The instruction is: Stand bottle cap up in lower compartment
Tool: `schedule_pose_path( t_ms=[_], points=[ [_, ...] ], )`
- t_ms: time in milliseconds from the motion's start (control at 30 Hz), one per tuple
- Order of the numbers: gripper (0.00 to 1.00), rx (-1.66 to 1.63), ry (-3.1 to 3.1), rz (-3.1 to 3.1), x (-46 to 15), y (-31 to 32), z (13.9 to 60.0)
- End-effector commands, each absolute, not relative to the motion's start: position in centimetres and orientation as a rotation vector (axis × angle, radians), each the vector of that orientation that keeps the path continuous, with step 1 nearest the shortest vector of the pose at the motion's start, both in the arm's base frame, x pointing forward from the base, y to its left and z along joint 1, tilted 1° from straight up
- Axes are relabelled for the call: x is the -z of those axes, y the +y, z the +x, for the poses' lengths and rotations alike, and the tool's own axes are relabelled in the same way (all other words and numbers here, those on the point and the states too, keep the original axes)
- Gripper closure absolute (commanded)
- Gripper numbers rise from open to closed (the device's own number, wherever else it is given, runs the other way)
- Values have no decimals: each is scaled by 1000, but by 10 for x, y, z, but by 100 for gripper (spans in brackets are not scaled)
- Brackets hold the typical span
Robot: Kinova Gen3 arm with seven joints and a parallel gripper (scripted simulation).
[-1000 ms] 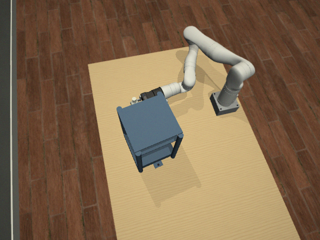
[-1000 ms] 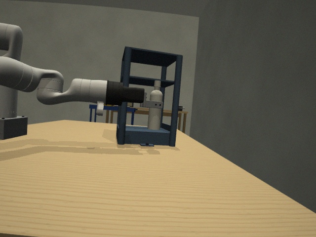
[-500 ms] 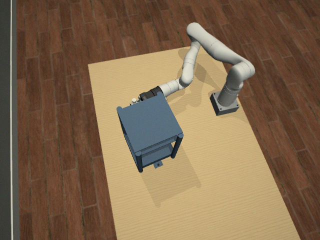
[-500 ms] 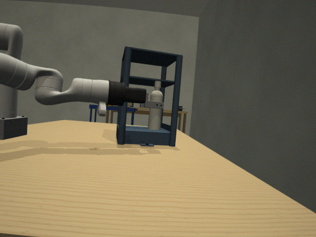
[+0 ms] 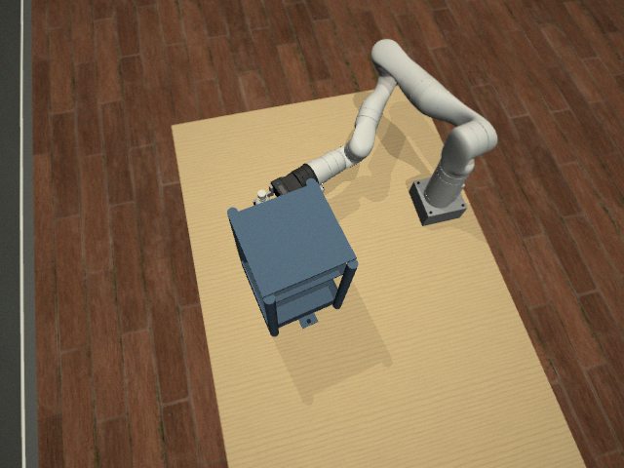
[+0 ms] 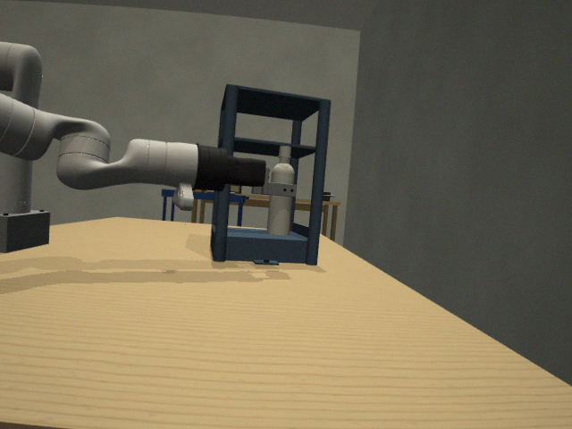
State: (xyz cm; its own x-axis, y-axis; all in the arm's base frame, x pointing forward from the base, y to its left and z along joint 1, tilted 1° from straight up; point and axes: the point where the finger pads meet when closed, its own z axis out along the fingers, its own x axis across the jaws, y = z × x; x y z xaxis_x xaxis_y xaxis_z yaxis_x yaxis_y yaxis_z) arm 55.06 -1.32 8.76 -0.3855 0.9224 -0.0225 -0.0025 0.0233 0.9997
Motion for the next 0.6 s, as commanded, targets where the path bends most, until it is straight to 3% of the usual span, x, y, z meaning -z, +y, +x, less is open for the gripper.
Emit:
schedule_pose_path(
  t_ms=[0,567],
  points=[
    [100,-1475,1503,977,-90,-17,552],
    [100,-1511,1538,942,-90,-16,554]
  ],
)
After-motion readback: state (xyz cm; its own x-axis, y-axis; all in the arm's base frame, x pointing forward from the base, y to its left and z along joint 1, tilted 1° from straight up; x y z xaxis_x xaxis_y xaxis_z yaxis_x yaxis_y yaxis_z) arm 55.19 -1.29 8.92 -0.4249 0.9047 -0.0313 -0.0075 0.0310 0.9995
